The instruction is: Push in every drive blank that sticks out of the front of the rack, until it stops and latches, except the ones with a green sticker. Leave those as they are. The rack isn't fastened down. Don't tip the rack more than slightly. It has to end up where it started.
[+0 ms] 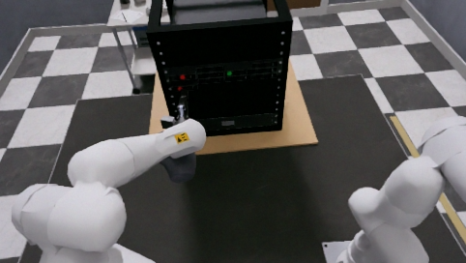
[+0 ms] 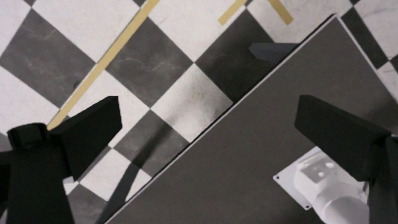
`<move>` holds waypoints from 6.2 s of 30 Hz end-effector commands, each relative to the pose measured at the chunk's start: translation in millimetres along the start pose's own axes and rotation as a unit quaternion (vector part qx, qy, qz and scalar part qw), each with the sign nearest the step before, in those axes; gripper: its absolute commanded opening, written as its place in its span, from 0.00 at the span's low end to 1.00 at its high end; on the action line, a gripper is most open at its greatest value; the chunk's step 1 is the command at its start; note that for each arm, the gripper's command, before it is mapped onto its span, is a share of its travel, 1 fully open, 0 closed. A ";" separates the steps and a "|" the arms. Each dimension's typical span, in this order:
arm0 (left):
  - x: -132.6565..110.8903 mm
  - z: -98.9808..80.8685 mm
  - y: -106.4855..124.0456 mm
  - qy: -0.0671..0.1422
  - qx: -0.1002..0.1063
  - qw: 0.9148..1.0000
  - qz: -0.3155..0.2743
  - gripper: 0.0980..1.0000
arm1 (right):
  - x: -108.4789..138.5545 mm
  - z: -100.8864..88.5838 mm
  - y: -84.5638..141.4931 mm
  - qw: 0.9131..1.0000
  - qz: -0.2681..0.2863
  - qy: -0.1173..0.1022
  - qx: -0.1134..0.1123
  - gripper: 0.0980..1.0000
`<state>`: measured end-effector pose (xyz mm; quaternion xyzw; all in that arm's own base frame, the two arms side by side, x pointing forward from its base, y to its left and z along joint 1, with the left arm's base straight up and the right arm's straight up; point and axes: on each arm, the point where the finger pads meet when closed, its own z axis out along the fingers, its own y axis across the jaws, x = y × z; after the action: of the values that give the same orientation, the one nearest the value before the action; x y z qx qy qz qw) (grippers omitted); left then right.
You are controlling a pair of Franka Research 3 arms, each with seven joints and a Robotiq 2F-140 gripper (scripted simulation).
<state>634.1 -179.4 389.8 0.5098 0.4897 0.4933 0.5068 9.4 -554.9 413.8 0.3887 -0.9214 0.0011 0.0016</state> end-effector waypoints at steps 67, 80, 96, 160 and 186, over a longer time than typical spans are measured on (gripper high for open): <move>-1.1 30.0 0.3 -0.001 0.000 1.000 -0.003 0.00 | -0.2 0.8 0.5 1.000 -0.002 -0.002 0.000 1.00; -1.1 32.8 0.3 -0.001 0.000 1.000 -0.003 0.00 | -0.2 0.8 0.5 1.000 -0.002 -0.002 0.000 1.00; -1.1 35.4 0.3 -0.001 0.000 1.000 -0.003 0.00 | -0.2 0.8 0.5 1.000 -0.002 -0.002 0.000 1.00; -1.1 43.5 0.3 -0.001 0.000 1.000 -0.003 0.00 | -0.2 0.8 0.5 1.000 -0.002 -0.002 0.000 1.00; -1.1 43.1 0.3 -0.001 0.000 1.000 -0.003 0.00 | -0.2 0.8 0.5 1.000 -0.002 -0.002 0.000 1.00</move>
<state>677.1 -182.1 391.7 0.5085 0.4899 0.4934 0.5079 9.4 -554.9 413.8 0.3887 -0.9214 0.0011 0.0016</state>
